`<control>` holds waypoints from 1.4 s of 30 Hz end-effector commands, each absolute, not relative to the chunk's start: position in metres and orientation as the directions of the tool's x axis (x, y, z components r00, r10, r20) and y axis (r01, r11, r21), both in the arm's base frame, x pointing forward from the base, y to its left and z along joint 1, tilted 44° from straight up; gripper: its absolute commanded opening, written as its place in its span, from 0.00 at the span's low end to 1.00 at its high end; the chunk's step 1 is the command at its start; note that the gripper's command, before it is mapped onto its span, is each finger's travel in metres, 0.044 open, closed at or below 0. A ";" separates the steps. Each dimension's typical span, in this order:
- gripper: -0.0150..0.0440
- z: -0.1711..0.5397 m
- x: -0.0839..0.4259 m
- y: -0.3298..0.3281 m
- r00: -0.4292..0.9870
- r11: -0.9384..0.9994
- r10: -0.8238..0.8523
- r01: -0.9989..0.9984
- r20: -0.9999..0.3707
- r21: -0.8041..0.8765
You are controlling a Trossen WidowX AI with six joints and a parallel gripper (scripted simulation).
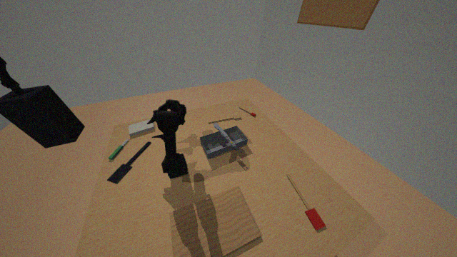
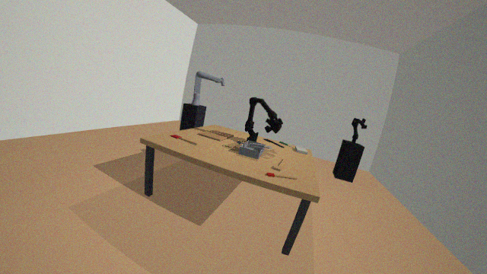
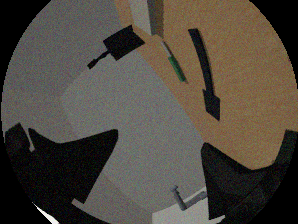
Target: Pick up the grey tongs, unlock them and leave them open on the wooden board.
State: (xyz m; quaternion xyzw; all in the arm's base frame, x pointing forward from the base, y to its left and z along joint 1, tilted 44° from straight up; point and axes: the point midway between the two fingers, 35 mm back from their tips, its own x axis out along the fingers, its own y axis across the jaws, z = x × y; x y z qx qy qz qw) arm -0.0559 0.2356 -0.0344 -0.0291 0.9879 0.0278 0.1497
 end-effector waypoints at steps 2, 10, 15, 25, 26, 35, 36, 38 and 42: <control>0.84 -0.037 -0.052 0.234 -0.945 0.997 -0.061 -0.075 -0.322 0.030; 0.69 -0.079 0.023 0.210 -0.722 0.975 -0.177 -0.036 -0.669 -0.219; 0.69 -0.097 0.096 0.193 -0.449 0.922 -0.228 0.187 -0.864 -0.340; 0.69 -0.077 0.250 0.138 0.193 0.606 -0.409 0.788 -0.892 -0.107; 0.69 -0.070 0.264 0.130 0.248 0.560 -0.437 0.827 -0.864 -0.045; 0.69 -0.020 0.326 0.080 0.472 0.299 -0.618 0.881 -0.628 0.367; 0.69 -0.020 0.326 0.080 0.472 0.299 -0.618 0.881 -0.628 0.367; 0.69 -0.020 0.326 0.080 0.472 0.299 -0.618 0.881 -0.628 0.367; 0.69 -0.020 0.331 0.080 0.472 0.299 -0.619 0.881 -0.628 0.367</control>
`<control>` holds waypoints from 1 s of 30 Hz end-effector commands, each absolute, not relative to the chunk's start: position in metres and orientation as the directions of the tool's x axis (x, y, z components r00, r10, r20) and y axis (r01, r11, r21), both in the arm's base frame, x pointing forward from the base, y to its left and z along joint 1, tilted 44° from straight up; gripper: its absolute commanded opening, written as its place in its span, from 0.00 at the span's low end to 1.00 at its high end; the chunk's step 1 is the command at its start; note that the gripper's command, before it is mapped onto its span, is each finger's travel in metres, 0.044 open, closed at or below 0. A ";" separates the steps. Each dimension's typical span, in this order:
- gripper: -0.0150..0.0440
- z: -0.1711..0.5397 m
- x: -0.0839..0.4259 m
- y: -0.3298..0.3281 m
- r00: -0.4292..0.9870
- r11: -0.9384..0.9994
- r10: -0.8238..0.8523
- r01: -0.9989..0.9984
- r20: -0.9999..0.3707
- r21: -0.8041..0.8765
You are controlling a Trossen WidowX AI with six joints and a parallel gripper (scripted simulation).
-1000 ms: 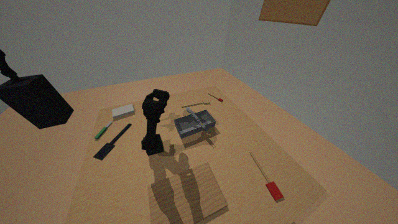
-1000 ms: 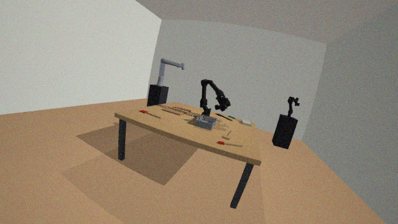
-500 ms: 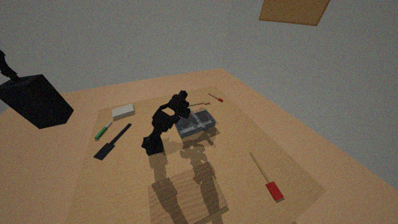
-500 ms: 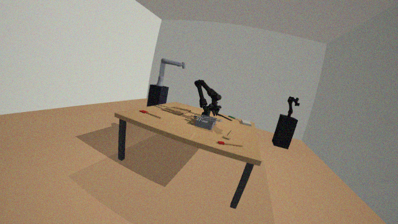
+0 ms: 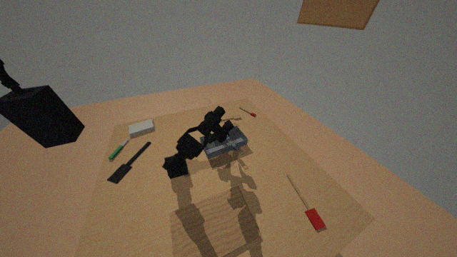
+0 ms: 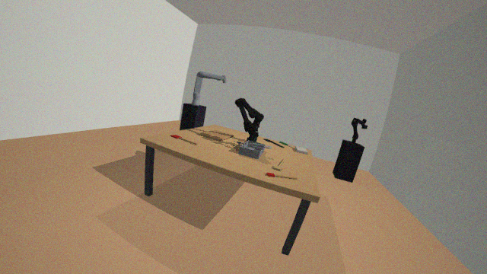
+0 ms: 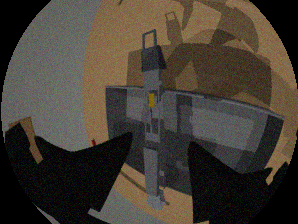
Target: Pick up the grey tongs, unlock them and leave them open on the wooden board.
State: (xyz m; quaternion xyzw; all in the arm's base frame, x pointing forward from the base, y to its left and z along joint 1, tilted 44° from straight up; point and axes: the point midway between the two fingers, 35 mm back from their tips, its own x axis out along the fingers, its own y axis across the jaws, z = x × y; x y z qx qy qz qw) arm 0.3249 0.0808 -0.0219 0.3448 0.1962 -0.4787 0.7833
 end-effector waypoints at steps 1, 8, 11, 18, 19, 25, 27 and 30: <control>0.69 -0.020 0.334 0.081 0.472 0.299 -0.619 0.881 -0.628 0.367; 0.69 -0.020 0.336 0.080 0.472 0.298 -0.619 0.881 -0.628 0.367; 0.69 -0.022 0.337 0.079 0.471 0.298 -0.618 0.881 -0.629 0.367; 0.69 -0.030 0.344 0.073 0.470 0.297 -0.618 0.882 -0.630 0.367; 0.69 -0.031 0.344 0.072 0.470 0.297 -0.617 0.882 -0.630 0.367; 0.69 -0.037 0.350 0.066 0.470 0.297 -0.617 0.882 -0.631 0.367; 0.69 -0.039 0.351 0.064 0.470 0.297 -0.617 0.882 -0.631 0.367; 0.69 -0.042 0.354 0.061 0.470 0.297 -0.617 0.882 -0.631 0.367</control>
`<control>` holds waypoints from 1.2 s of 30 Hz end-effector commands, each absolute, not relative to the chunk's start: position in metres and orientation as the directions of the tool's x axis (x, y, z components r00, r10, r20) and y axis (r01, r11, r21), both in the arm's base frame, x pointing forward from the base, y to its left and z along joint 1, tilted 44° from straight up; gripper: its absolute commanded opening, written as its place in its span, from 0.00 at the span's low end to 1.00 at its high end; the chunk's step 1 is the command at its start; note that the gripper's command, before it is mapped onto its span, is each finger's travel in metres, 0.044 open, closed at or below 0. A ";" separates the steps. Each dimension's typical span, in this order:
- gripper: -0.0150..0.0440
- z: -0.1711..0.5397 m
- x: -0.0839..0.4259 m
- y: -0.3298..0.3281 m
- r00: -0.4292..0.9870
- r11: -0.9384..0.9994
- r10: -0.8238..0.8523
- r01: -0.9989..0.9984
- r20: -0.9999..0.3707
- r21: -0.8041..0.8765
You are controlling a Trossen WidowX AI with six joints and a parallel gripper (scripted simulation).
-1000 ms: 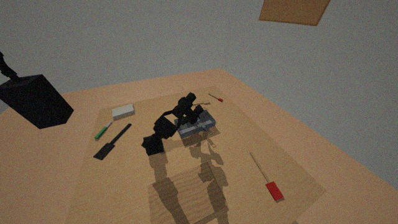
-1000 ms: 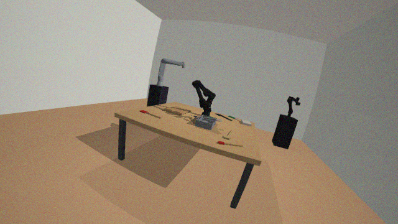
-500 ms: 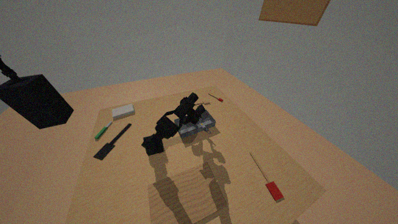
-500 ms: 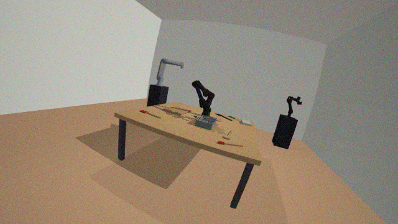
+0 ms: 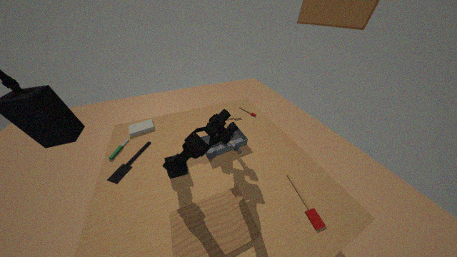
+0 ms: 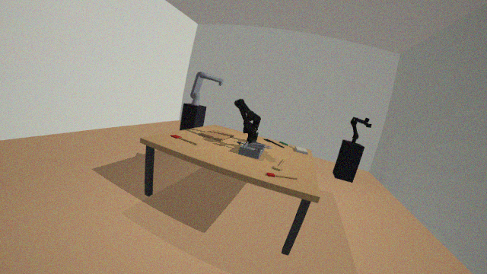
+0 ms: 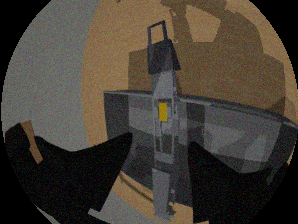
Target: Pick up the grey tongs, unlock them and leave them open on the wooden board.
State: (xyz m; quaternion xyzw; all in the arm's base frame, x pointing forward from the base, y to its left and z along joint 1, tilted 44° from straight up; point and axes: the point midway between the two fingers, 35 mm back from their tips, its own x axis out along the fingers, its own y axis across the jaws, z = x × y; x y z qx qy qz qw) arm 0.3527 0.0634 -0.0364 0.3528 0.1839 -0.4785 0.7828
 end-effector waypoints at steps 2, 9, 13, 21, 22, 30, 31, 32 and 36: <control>0.69 -0.044 0.355 0.059 0.470 0.297 -0.617 0.882 -0.631 0.367; 0.69 -0.051 0.360 0.052 0.471 0.297 -0.617 0.881 -0.630 0.367; 0.69 -0.055 0.363 0.047 0.471 0.297 -0.618 0.881 -0.630 0.368; 0.69 -0.062 0.369 0.039 0.472 0.298 -0.619 0.881 -0.627 0.368; 0.69 -0.063 0.370 0.037 0.472 0.299 -0.619 0.880 -0.627 0.368; 0.69 -0.069 0.374 0.030 0.474 0.300 -0.621 0.880 -0.624 0.369; 0.65 -0.064 0.374 0.031 0.476 0.295 -0.625 0.878 -0.619 0.377; 0.61 -0.064 0.374 0.031 0.476 0.295 -0.625 0.878 -0.619 0.377; 0.49 -0.064 0.374 0.031 0.476 0.295 -0.625 0.878 -0.619 0.377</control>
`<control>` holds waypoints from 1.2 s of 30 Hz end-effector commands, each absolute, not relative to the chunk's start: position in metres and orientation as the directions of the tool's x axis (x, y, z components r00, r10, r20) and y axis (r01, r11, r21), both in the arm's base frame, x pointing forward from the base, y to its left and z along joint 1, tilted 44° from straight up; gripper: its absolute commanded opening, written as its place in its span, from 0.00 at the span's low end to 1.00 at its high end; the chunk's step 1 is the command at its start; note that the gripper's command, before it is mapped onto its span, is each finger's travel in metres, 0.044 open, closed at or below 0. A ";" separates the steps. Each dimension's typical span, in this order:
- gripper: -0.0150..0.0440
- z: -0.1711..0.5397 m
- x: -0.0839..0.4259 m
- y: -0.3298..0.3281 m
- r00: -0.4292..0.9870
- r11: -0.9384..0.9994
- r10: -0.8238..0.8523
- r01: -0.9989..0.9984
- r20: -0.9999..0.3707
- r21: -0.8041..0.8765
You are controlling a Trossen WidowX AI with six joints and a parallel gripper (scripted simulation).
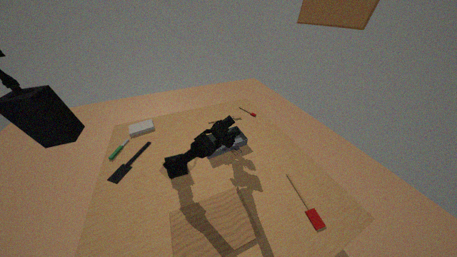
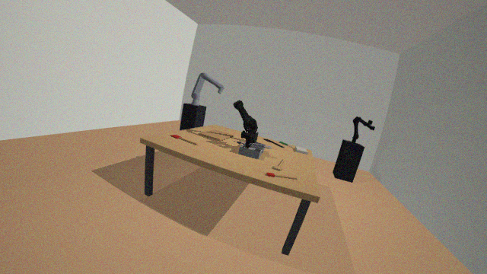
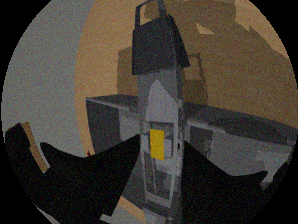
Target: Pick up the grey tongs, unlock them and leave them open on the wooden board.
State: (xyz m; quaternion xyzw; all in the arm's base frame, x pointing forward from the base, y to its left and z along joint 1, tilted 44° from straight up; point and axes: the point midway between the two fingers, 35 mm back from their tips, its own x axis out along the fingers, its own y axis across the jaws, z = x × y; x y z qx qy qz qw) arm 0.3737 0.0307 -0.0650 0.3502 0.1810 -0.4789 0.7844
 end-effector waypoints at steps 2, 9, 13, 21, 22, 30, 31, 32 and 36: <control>0.47 -0.064 0.374 0.031 0.476 0.295 -0.625 0.878 -0.619 0.377; 0.39 -0.064 0.374 0.031 0.476 0.295 -0.625 0.878 -0.619 0.377; 0.35 -0.064 0.374 0.031 0.476 0.295 -0.625 0.878 -0.619 0.377; 0.06 -0.063 0.374 0.033 0.476 0.295 -0.624 0.878 -0.620 0.377; 0.01 -0.060 0.375 0.036 0.475 0.295 -0.623 0.878 -0.621 0.376; 0.00 -0.009 0.376 0.084 0.473 0.299 -0.619 0.880 -0.627 0.369; 0.00 -0.009 0.376 0.084 0.473 0.299 -0.619 0.880 -0.627 0.369; 0.00 -0.009 0.376 0.084 0.473 0.299 -0.619 0.880 -0.627 0.369; 0.00 -0.009 0.376 0.084 0.473 0.299 -0.619 0.880 -0.627 0.369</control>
